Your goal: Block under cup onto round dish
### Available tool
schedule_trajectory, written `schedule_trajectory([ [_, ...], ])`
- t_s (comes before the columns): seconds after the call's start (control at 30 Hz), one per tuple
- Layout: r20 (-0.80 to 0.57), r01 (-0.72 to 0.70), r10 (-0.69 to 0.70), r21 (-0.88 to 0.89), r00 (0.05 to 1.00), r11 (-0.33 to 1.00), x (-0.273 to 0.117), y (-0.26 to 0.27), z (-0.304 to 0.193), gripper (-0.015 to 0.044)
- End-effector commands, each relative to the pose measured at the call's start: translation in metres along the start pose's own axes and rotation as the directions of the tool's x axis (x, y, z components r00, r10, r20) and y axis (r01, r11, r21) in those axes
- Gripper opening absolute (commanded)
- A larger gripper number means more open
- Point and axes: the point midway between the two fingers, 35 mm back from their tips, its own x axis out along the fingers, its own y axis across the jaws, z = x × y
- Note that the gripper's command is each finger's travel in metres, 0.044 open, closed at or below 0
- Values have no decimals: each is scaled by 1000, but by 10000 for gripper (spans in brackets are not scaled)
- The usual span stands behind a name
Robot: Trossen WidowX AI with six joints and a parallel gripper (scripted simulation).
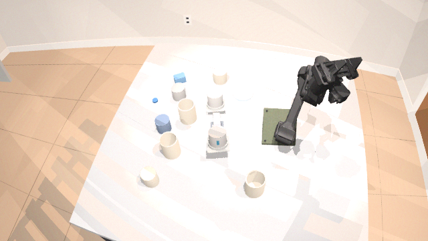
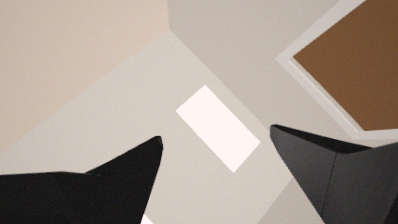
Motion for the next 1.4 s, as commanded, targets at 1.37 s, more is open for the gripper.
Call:
schedule_trajectory([
  [1.37, 549, -508, 534, -217, 642, 834, -89, 161, 212, 440],
])
